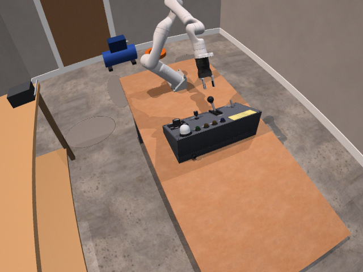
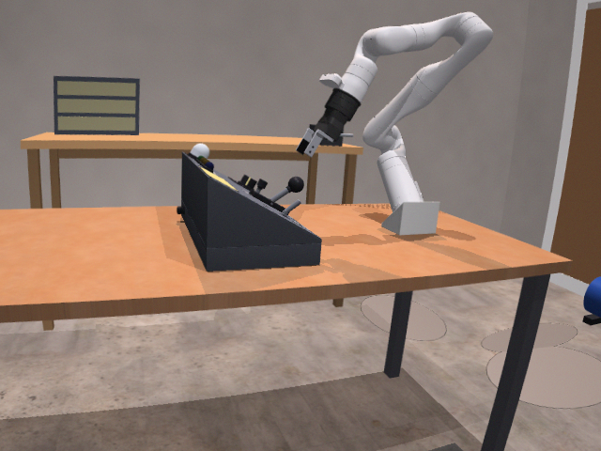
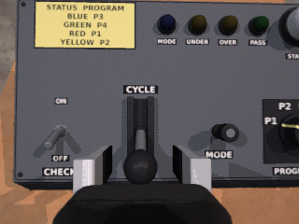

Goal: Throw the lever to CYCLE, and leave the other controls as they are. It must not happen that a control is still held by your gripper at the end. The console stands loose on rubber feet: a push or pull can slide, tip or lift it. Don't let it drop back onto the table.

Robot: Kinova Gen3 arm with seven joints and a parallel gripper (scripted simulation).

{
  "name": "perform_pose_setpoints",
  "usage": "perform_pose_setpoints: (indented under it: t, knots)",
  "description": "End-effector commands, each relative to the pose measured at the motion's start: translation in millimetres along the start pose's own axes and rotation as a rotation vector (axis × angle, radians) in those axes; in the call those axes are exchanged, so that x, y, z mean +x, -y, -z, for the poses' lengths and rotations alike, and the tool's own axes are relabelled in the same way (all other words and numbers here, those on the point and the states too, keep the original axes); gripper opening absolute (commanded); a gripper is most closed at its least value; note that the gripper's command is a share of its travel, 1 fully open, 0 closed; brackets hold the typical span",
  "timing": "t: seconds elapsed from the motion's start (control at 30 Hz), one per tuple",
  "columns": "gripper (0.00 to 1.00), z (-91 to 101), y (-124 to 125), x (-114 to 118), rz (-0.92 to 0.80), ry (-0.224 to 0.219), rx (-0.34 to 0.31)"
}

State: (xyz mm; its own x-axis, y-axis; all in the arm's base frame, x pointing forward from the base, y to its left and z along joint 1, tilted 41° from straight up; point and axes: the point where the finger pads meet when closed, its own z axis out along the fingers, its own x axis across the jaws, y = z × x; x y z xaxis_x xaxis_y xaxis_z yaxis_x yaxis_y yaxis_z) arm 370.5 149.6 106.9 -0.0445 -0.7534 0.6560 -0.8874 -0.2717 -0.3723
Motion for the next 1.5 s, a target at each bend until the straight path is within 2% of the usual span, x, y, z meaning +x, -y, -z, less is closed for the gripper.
perform_pose_setpoints:
  t: [0.0,1.47]
  knots:
    - [1.00,1.4,-18.8,0.1,-0.005,-0.001,0.008]
    - [1.00,-0.8,-21.1,1.6,-0.008,-0.002,0.005]
